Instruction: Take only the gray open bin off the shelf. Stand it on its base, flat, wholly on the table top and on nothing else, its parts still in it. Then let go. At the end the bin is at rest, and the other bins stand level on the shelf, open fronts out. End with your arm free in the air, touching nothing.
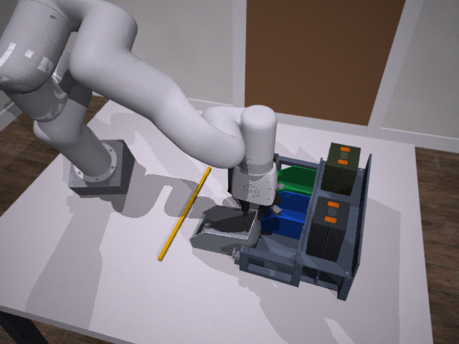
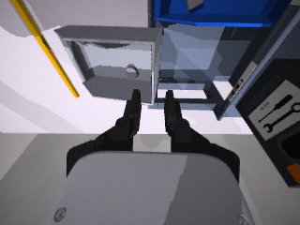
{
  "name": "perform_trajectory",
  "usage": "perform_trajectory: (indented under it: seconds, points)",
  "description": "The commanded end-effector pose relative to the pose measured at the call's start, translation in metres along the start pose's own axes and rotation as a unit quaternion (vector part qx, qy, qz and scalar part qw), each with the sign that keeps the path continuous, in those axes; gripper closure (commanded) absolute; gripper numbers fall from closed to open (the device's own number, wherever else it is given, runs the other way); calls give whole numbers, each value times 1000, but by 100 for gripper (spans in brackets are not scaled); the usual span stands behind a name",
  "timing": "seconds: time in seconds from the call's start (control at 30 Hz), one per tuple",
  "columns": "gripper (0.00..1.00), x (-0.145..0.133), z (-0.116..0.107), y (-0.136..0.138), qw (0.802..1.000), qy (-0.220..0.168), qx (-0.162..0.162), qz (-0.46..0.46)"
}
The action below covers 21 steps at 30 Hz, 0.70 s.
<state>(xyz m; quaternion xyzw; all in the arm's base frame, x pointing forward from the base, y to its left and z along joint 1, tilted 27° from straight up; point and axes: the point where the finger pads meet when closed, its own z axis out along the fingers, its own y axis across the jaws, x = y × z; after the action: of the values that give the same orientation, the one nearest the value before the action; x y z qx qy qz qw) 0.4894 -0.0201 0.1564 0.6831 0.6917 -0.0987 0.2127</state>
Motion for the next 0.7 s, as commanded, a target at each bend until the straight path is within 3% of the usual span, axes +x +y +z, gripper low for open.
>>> perform_trajectory:
  seconds: [0.0,0.67]
  points:
    - [67,0,-1,2,1000,0,-3,1]
    - [67,0,9,2,1000,0,-3,1]
